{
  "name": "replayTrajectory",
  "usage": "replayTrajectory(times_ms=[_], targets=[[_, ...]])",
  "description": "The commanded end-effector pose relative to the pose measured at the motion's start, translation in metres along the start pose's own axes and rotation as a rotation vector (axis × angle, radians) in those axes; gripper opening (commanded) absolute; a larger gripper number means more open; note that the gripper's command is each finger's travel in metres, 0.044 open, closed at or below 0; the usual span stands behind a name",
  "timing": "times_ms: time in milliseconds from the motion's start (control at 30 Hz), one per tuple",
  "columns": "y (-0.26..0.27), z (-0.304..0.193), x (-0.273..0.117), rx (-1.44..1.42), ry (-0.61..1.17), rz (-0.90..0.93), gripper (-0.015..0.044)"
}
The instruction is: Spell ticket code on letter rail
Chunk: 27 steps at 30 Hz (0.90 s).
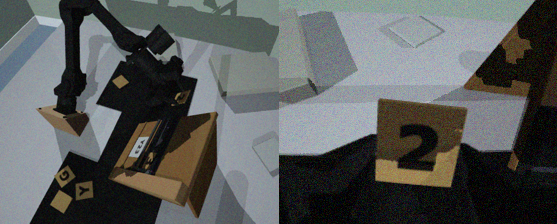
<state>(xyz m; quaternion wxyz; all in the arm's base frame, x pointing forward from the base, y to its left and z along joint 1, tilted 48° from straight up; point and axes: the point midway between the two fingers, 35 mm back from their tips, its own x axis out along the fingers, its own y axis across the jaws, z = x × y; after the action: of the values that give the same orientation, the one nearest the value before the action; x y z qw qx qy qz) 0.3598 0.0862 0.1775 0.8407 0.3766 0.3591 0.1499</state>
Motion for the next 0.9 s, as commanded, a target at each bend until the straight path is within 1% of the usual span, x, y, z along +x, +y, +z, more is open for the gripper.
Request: replayTrajectory(times_ms=[0, 867], targets=[[-0.002, 0.001, 0.000, -0.003, -0.002, 0.002, 0.0000], [-0.015, 0.001, 0.000, -0.003, -0.002, 0.001, 0.0000]])
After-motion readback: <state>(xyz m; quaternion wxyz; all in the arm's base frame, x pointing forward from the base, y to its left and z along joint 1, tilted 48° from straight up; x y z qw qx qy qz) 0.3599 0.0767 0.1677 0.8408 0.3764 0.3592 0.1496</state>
